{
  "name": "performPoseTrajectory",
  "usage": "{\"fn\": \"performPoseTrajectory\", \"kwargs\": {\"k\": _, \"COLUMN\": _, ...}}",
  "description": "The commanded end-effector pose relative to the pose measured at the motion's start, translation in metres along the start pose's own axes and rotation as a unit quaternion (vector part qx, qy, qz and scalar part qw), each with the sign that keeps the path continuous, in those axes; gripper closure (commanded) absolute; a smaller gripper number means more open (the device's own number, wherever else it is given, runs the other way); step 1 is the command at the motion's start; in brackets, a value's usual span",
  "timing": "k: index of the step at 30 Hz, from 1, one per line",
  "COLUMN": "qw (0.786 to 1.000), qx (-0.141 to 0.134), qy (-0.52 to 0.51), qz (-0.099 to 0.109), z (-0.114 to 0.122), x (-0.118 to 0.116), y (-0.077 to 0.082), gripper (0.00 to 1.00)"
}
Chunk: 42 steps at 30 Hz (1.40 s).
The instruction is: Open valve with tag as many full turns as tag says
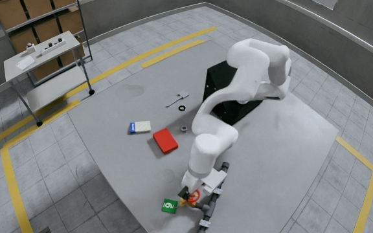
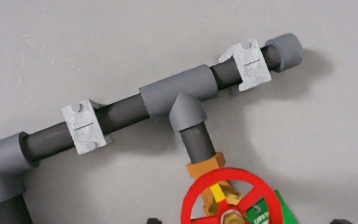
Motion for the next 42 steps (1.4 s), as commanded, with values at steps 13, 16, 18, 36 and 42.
{"fn": "performPoseTrajectory", "kwargs": {"k": 13, "qw": 1.0, "qx": 0.0, "qy": 0.0, "qz": 0.001, "z": 0.0001, "x": 0.0001, "y": 0.013, "gripper": 0.0}}
{"fn": "performPoseTrajectory", "kwargs": {"k": 16, "qw": 1.0, "qx": 0.0, "qy": 0.0, "qz": 0.001, "z": 0.0001, "x": 0.0001, "y": 0.013, "gripper": 0.0}}
{"fn": "performPoseTrajectory", "kwargs": {"k": 18, "qw": 1.0, "qx": 0.0, "qy": 0.0, "qz": 0.001, "z": 0.0001, "x": 0.0001, "y": 0.013, "gripper": 0.0}}
{"fn": "performPoseTrajectory", "kwargs": {"k": 36, "qw": 1.0, "qx": 0.0, "qy": 0.0, "qz": 0.001, "z": 0.0001, "x": 0.0001, "y": 0.013, "gripper": 0.0}}
{"fn": "performPoseTrajectory", "kwargs": {"k": 42, "qw": 1.0, "qx": 0.0, "qy": 0.0, "qz": 0.001, "z": 0.0001, "x": 0.0001, "y": 0.013, "gripper": 0.0}}
Point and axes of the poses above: the point where the finger pads meet when closed, its own y axis back along the fingers, its own x axis across the jaws, z = x × y, the point moved 5 cm from there along y, back along the fingers, and after that the axes turned 5 degrees about y, right-handed, at the moved point
